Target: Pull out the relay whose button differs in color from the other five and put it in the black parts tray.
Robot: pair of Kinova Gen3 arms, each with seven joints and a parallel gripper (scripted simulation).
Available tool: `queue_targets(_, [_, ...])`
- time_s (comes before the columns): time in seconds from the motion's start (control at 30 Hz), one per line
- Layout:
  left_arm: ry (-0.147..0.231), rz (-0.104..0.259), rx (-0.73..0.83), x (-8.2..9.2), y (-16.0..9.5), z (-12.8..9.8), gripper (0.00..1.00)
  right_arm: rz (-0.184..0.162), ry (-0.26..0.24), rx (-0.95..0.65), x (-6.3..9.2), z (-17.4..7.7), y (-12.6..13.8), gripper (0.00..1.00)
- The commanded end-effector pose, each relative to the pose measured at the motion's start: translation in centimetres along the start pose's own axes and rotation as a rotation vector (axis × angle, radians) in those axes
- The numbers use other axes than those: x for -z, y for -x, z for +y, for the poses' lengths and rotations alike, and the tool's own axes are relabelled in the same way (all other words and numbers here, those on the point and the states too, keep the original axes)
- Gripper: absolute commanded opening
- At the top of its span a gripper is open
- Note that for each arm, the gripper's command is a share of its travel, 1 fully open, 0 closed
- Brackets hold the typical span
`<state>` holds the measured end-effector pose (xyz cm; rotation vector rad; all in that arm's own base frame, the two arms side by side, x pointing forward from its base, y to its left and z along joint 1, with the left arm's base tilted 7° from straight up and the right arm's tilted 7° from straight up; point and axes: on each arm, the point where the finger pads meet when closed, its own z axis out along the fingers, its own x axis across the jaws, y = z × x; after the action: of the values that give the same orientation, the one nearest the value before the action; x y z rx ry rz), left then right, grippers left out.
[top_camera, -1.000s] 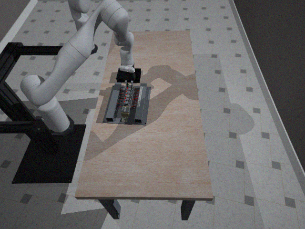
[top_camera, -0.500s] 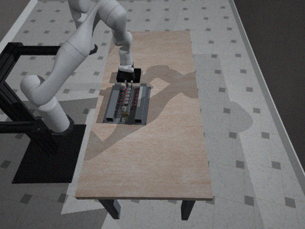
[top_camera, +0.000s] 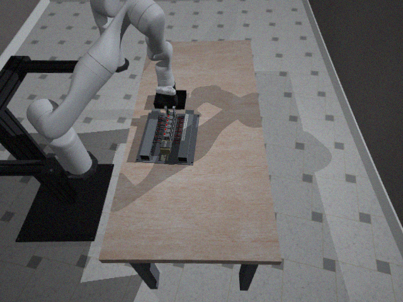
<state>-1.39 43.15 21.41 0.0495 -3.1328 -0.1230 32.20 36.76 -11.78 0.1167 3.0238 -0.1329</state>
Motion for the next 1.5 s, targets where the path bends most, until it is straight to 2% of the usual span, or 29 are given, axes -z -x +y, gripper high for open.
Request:
queue_targets(0.0, [0.002,0.0,0.0,0.07,-0.02,0.04,1.0,0.0,0.002,0.0,0.11,0.1,0.05,0.0])
queue_targets(0.27, [0.002,0.0,0.0,0.07,-0.02,0.04,1.0,0.023,0.002,0.0,0.12,0.09,0.12,0.0])
queue_targets(0.57, [0.002,0.0,0.0,0.07,-0.02,0.04,1.0,0.028,0.002,0.0,0.12,0.1,0.13,0.0])
queue_targets(1.47, [0.002,0.0,0.0,0.07,-0.02,0.04,1.0,0.078,0.002,0.0,0.14,0.1,0.28,0.0])
